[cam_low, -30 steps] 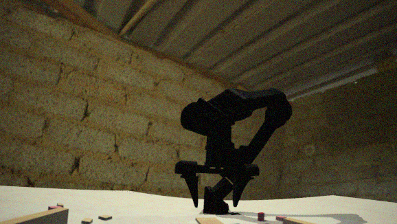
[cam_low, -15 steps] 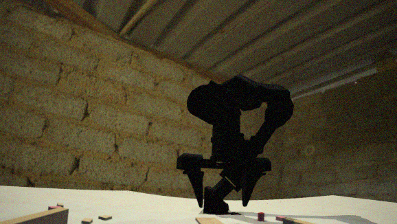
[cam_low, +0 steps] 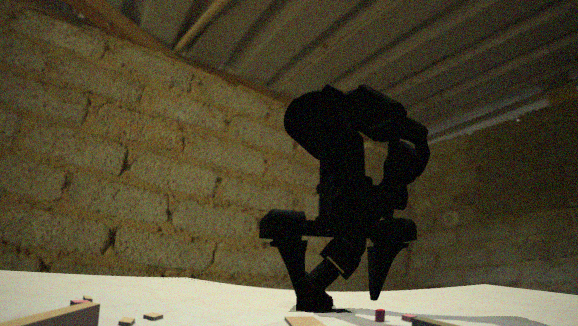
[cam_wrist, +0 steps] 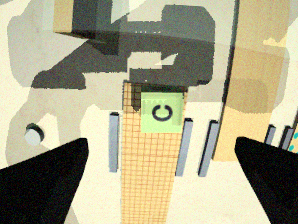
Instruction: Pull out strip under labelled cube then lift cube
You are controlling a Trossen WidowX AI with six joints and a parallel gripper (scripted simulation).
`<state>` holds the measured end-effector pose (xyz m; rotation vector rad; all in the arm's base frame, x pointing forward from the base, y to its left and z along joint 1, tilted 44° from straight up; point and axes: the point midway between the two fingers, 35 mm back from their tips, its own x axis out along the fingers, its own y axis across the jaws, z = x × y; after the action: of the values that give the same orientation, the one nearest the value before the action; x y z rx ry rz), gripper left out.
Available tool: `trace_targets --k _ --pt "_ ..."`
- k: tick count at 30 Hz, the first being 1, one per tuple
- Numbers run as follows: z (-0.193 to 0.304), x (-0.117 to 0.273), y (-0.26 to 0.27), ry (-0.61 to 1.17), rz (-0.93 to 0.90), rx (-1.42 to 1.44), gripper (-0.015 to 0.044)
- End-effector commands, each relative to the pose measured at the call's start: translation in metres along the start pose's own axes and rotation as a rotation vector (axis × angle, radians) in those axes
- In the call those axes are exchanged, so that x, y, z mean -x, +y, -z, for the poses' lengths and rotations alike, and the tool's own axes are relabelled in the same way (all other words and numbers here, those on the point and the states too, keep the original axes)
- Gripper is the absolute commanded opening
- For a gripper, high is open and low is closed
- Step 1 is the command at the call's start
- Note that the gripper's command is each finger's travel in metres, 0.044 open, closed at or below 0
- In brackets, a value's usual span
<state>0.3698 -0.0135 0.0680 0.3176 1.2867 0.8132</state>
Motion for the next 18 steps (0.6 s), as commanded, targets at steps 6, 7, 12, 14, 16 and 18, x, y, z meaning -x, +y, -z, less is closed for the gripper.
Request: trace_targets --k 6,7,12,14,16,18 --pt "-0.01 -0.005 -0.002 -0.002 -0.005 -0.007 0.0309" --pt "-0.01 -0.007 -0.002 -0.002 -0.005 -0.007 0.0282" --pt "-0.011 -0.015 -0.003 -0.002 -0.005 -0.007 0.025" --pt "-0.011 -0.018 -0.003 -0.002 -0.005 -0.007 0.025" --pt "-0.011 -0.022 -0.003 -0.002 -0.005 -0.007 0.025" --pt "-0.011 -0.025 -0.003 -0.002 -0.005 -0.007 0.025"
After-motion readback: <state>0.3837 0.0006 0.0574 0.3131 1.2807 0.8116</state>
